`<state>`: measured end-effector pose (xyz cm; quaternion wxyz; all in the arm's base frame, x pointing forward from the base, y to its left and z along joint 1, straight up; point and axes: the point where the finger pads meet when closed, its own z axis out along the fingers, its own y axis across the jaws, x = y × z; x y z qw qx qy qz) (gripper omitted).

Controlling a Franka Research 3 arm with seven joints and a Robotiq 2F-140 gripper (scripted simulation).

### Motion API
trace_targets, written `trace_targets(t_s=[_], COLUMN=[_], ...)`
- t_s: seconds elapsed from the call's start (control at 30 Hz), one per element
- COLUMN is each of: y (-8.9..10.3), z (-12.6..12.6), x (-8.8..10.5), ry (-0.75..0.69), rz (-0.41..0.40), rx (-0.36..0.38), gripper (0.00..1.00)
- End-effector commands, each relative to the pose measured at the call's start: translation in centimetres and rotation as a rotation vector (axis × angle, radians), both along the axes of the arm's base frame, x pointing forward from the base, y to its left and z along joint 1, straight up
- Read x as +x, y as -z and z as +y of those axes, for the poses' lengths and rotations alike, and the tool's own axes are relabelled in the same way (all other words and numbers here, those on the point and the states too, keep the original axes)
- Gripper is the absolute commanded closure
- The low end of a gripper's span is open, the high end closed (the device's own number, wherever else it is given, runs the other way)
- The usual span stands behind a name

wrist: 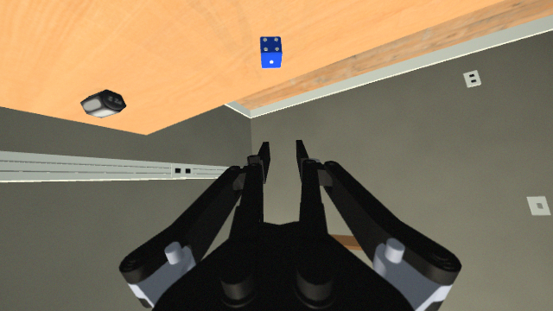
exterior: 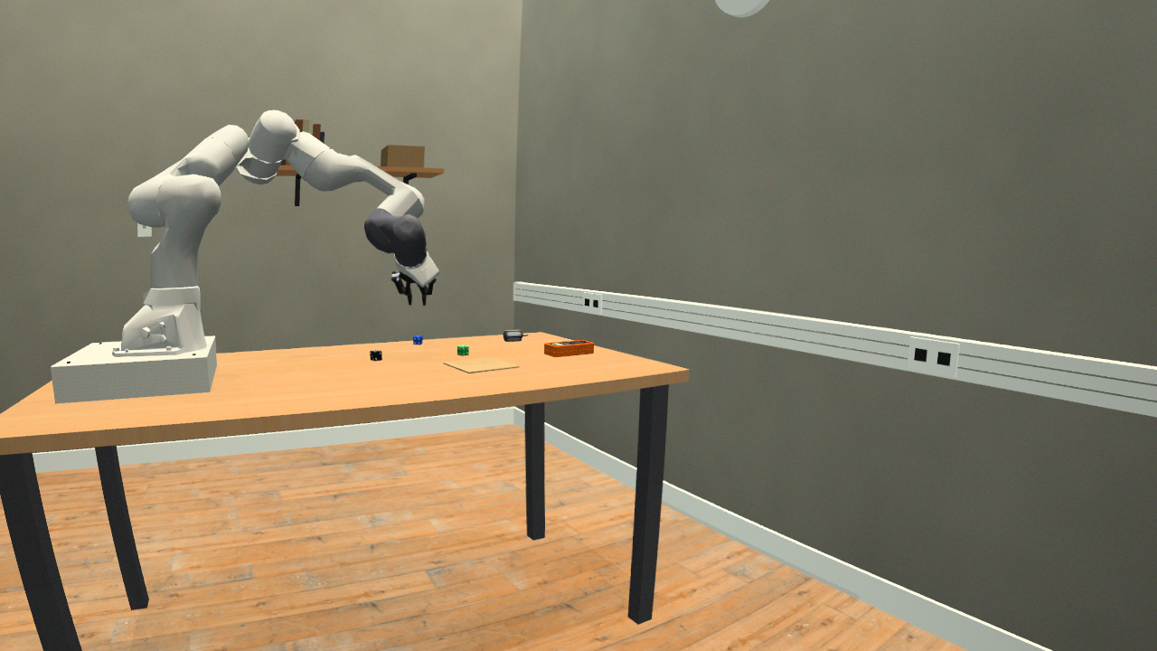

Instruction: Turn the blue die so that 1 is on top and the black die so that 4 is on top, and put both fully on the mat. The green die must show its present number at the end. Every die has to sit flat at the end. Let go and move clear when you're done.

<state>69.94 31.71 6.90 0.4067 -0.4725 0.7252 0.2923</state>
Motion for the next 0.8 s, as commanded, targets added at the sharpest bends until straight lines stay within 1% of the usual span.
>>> trace_targets(t_s=[0.0, 0.13, 0.17, 0.2, 0.23, 0.57, 0.67, 0.7, 0.77], y=[0.5, 0.5, 0.6, 0.6, 0.7, 1.3, 1.3, 1.5, 1.6], z=[1.2, 1.5, 2.1, 2.3, 2.4, 3.2, 3.2, 3.2, 3.2], x=[-0.8, -0.8, -1.0, -1.1, -1.1, -1.7, -1.7, -1.9, -2.0], ry=[-0.016, -0.03, -0.056, -0.063, -0.067, -0.11, -0.111, -0.114, -0.113], rz=[0.173, 0.192, 0.23, 0.243, 0.249, 0.359, 0.364, 0.393, 0.411], rx=[0.009, -0.005, -0.038, -0.051, -0.057, -0.201, -0.208, -0.26, -0.297], gripper=[0.68, 0.68, 0.68, 0.68, 0.68, 0.68, 0.68, 0.68, 0.68])
